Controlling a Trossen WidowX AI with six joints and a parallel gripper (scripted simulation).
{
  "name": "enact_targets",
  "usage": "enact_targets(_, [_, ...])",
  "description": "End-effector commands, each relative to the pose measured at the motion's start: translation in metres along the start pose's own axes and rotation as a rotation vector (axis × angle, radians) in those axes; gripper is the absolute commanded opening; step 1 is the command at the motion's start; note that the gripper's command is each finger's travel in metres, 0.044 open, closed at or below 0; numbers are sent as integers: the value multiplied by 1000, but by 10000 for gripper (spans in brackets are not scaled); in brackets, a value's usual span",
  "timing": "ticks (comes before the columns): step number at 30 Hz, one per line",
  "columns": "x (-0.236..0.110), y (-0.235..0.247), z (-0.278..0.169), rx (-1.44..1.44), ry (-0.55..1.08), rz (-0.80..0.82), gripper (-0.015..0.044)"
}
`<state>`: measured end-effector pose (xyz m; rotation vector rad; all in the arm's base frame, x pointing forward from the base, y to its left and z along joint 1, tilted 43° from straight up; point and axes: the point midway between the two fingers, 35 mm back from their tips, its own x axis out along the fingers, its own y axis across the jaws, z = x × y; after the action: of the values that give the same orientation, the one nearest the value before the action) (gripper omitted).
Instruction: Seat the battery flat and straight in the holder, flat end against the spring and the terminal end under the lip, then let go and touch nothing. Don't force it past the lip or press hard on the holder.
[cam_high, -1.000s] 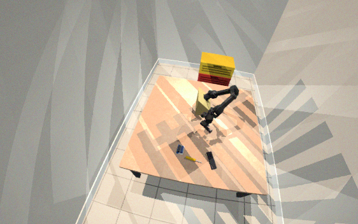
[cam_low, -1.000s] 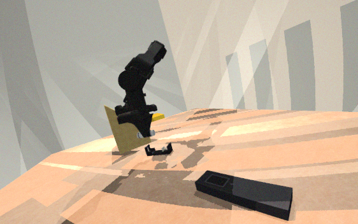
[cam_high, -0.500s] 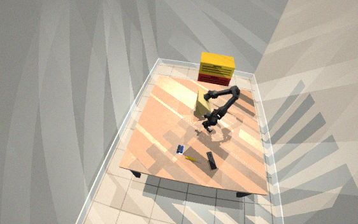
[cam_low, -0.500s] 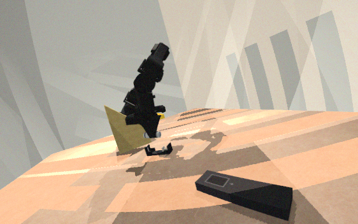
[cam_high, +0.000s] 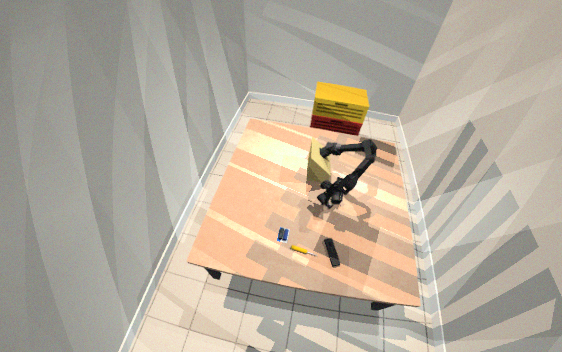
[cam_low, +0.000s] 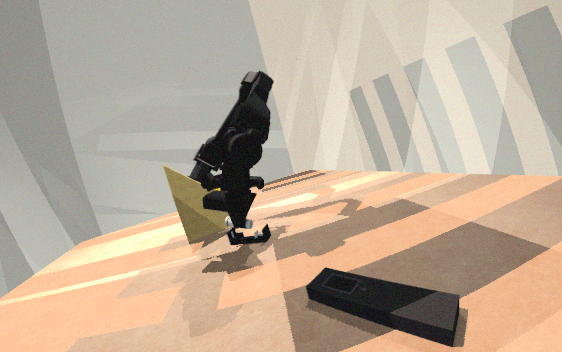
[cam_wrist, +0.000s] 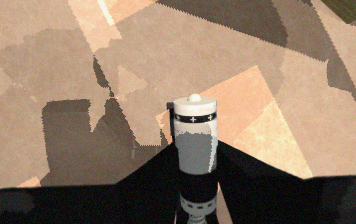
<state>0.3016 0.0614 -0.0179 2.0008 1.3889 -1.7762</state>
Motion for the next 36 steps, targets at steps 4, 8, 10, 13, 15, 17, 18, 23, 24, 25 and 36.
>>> enact_targets(4, [3, 1, -4, -1, -57, -1, 73])
enact_targets(8, [5, 1, -6, 0, -90, -3, 73])
enact_targets(10, [6, 1, -7, 1, -107, -3, 73])
enact_targets(13, [7, 1, -8, 1, -132, -4, 73])
enact_targets(15, [8, 1, -9, 1, -148, -5, 73])
enact_targets(17, [9, 1, -10, 1, -165, -6, 73])
enact_targets(18, [10, 1, -10, 1, -173, -6, 73])
enact_targets(23, [12, 1, -13, 1, -215, -8, 73])
enact_targets(24, [12, 1, -13, 0, -223, -8, 73])
enact_targets(25, [13, 1, -13, 0, -232, -8, 73])
enact_targets(36, [14, 0, -19, 0, -252, -11, 73])
